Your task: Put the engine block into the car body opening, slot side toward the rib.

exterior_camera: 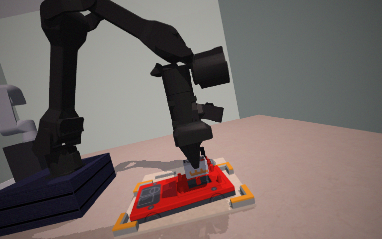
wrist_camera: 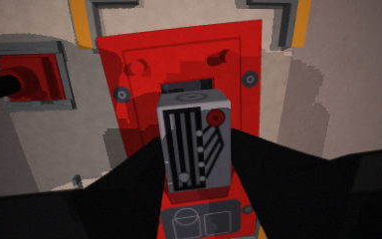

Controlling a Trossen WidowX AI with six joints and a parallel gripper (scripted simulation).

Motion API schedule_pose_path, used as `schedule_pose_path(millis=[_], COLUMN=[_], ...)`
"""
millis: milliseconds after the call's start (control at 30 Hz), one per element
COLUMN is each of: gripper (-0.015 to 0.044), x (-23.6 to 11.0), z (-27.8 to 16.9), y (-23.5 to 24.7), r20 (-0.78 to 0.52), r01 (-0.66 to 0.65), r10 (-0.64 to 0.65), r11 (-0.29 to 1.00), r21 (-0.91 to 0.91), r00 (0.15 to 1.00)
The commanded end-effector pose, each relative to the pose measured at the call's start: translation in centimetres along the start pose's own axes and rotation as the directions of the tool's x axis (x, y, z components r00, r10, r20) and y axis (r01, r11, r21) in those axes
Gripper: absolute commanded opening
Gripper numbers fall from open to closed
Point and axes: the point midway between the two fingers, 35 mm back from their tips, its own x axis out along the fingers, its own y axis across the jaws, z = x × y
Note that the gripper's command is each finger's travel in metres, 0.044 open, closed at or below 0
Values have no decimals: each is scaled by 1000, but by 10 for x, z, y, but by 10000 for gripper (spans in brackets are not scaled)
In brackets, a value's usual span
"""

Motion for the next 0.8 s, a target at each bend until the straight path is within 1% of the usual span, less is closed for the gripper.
schedule_pose_path(millis=[0, 300, 567, 767], gripper=[159, 159, 159, 159], x=[-2, -2, -2, -2], z=[3, 3, 3, 3], y=[0, 0, 0, 0], r20=[6, 6, 6, 6], r01=[-2, -1, -1, -1], r10=[1, 1, 1, 1], r11=[1000, 999, 999, 1000], r21=[15, -49, -49, 6], r00=[1000, 1000, 1000, 1000])
